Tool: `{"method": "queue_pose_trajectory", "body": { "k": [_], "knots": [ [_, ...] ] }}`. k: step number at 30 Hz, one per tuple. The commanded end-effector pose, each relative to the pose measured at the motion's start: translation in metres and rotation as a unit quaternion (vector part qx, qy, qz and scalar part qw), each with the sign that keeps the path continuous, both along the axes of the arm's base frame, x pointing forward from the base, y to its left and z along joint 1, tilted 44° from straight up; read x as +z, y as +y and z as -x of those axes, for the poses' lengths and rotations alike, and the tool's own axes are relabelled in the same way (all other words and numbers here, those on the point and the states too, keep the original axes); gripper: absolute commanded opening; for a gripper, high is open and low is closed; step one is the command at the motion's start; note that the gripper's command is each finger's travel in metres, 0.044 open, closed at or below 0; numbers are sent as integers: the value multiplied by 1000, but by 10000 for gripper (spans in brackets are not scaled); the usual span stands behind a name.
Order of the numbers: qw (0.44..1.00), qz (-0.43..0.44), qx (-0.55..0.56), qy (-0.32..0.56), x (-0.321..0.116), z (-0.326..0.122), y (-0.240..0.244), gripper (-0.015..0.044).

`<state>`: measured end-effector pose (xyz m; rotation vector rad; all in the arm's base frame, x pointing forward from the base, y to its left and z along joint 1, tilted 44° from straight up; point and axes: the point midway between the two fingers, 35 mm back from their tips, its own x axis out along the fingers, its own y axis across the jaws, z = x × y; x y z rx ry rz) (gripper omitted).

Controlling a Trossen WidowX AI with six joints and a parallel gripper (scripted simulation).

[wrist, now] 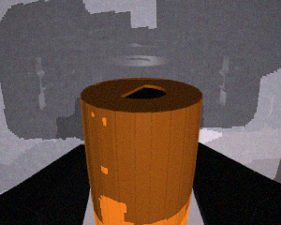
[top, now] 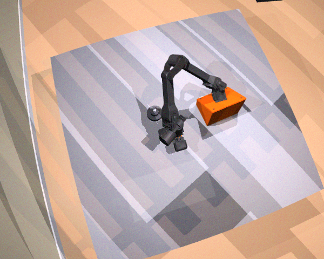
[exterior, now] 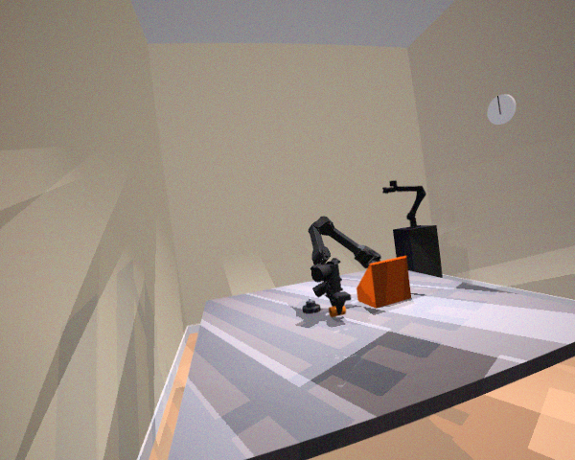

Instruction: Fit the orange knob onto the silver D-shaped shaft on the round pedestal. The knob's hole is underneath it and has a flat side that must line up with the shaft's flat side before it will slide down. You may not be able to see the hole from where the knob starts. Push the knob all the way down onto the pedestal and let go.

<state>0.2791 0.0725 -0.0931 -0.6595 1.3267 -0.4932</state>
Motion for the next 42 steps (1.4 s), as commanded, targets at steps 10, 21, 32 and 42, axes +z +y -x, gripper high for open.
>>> {"method": "queue_pose_trajectory", "body": {
  "k": [10, 21, 32, 42],
  "knots": [
    [982, -36, -135, -124, 0, 0, 1, 181],
    [964, -51, -192, -178, 0, 0, 1, 181],
    [900, -82, -313, -291, 0, 0, 1, 181],
    [863, -95, -363, -337, 0, 0, 1, 181]
  ]
}}
